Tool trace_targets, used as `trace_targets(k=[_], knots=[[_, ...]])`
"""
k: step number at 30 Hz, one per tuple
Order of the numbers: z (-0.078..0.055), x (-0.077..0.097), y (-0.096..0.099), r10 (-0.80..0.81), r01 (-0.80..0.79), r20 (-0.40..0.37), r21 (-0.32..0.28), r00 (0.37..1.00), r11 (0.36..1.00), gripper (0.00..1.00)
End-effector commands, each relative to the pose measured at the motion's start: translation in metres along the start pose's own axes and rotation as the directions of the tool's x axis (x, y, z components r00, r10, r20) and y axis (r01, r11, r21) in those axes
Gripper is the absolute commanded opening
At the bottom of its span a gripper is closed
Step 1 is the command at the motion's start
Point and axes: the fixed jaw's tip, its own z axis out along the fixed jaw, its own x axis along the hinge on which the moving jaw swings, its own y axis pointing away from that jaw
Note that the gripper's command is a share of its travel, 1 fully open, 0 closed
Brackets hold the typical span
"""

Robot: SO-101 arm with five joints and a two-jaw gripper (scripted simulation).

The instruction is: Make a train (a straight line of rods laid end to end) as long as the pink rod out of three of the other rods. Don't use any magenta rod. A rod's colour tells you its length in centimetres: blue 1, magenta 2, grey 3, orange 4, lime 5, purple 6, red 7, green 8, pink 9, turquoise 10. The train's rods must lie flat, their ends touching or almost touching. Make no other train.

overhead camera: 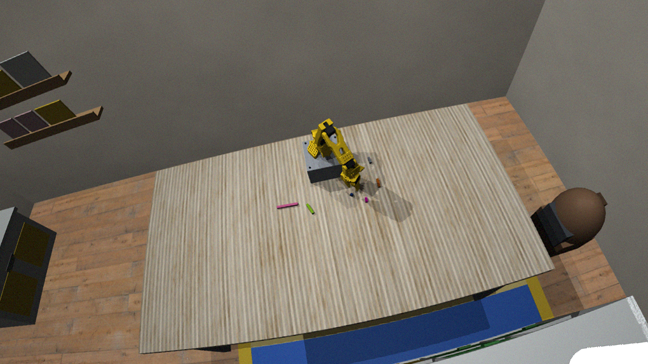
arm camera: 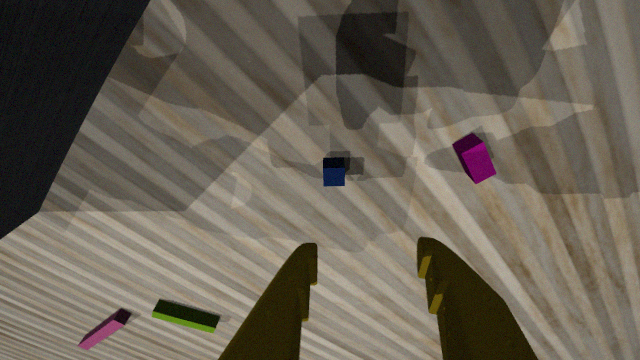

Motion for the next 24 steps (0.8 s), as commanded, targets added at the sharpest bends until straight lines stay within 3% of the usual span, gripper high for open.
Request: trace_targets(k=[1,24], knots=[[0.0008,0.0030,-0.0025,0.001,-0.001,-0.004,0.013,1.000,1.000,0.19],[0.0031,0.0060,0.0007,0.004,-0.004,0.000,0.003,1.000,1.000,0.19]])
